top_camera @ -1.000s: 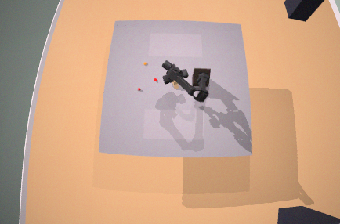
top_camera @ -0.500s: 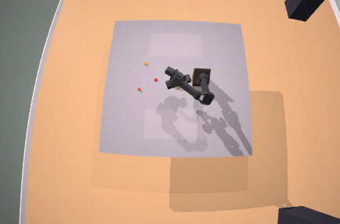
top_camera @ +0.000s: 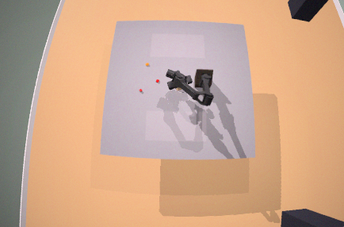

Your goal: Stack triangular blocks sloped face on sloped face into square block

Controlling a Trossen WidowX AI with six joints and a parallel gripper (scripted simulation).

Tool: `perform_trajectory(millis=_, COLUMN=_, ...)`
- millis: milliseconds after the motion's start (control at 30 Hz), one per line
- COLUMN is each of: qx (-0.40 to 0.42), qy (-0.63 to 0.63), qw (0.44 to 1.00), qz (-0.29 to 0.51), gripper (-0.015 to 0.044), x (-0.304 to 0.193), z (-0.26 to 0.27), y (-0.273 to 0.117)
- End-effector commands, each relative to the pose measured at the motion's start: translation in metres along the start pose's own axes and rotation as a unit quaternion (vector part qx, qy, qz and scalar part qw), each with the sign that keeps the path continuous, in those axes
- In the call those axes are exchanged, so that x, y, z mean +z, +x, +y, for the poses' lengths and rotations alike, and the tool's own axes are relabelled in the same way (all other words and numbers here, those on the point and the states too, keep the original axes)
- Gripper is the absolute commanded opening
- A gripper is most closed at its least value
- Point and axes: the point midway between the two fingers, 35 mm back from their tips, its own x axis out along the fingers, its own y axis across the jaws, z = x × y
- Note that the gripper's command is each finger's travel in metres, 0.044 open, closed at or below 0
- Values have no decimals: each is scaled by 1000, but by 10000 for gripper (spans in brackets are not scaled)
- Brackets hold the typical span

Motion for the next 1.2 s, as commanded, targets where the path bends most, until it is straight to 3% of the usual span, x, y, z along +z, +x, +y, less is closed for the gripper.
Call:
perform_trajectory(millis=0, qx=1, qy=4, qw=1000, qz=3, gripper=0, x=2, z=-1, y=8)
perform_trajectory(millis=333, qx=1, qy=4, qw=1000, qz=4, gripper=0, x=10, z=1, y=35)
perform_trajectory(millis=1167, qx=8, qy=6, qw=1000, qz=8, gripper=0, x=11, z=0, y=37)
